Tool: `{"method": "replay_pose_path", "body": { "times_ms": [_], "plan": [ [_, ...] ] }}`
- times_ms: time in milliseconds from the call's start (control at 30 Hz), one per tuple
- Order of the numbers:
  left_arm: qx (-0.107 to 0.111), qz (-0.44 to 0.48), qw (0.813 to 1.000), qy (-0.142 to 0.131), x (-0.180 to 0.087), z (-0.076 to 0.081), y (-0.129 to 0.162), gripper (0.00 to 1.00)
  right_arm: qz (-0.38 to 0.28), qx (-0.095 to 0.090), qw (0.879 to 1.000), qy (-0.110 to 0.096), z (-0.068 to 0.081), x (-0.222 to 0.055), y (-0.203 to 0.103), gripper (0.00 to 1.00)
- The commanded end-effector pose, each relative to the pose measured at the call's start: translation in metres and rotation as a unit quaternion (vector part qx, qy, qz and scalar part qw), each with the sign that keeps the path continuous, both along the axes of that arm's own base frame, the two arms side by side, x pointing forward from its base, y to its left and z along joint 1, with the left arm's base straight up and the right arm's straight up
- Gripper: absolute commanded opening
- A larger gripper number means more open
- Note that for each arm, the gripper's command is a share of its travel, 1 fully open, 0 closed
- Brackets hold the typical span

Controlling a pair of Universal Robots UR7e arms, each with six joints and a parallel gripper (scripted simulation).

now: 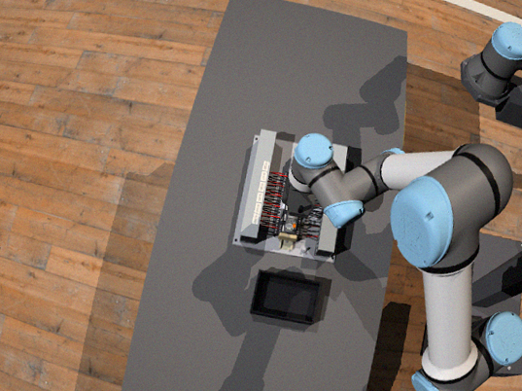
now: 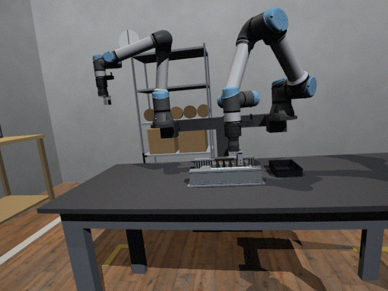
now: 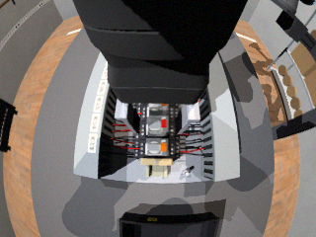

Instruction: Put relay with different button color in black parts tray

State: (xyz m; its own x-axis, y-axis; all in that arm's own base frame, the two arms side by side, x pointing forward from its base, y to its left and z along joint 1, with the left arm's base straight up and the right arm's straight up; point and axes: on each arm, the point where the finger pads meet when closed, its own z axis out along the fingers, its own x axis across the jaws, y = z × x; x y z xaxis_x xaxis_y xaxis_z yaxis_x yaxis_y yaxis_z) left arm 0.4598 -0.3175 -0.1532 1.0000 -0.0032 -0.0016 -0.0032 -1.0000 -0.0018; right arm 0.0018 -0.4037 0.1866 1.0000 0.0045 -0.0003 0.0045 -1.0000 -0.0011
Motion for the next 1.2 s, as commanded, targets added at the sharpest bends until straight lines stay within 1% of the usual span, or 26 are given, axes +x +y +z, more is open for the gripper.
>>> {"method": "replay_pose_path", "body": {
  "times_ms": [0, 467, 1167],
  "plan": [
    [-0.001, 0.0, 1.0, -0.001, 0.001, 0.0, -0.001, 0.98, 0.0, -0.001, 1.0, 0.0, 0.0, 0.0, 0.0, 1.0],
    [-0.001, 0.0, 1.0, -0.001, 0.001, -0.013, -0.001, 0.98, 0.0, -0.001, 1.0, 0.0, 0.0, 0.0, 0.0, 1.0],
    [-0.001, 0.0, 1.0, -0.001, 0.001, -0.014, -0.001, 0.98, 0.0, -0.001, 1.0, 0.0, 0.0, 0.0, 0.0, 1.0]
  ]
}}
